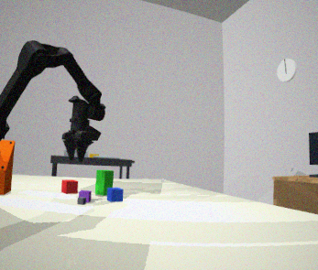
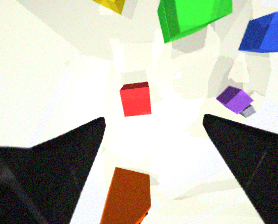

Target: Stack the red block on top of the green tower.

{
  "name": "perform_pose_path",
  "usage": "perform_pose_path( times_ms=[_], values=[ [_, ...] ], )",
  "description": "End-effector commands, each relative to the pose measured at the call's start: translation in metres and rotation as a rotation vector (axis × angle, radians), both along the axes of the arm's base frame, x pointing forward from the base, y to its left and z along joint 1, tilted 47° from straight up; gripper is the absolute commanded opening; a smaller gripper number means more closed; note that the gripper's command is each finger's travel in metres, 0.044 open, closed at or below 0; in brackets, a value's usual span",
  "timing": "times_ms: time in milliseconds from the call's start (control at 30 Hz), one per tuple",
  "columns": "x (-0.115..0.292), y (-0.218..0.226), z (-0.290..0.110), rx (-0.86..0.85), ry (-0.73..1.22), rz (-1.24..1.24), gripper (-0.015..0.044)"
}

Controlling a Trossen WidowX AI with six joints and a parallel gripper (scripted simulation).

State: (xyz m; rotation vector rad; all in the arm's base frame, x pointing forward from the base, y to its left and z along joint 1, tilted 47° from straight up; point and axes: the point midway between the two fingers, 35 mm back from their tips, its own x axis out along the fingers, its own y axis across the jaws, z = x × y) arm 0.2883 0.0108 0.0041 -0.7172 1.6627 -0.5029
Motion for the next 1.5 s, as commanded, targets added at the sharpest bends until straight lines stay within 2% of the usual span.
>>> perform_pose_path(
  times_ms=[0,267,533,1467],
  values=[
    [-0.012,0.016,-0.012,-0.011,0.059,0.074,0.0440],
    [-0.013,0.015,-0.015,-0.011,0.059,0.074,0.0440],
    [-0.019,-0.023,-0.052,-0.014,0.059,0.074,0.0440],
    [-0.022,-0.050,-0.075,-0.014,0.059,0.075,0.0440]
  ],
)
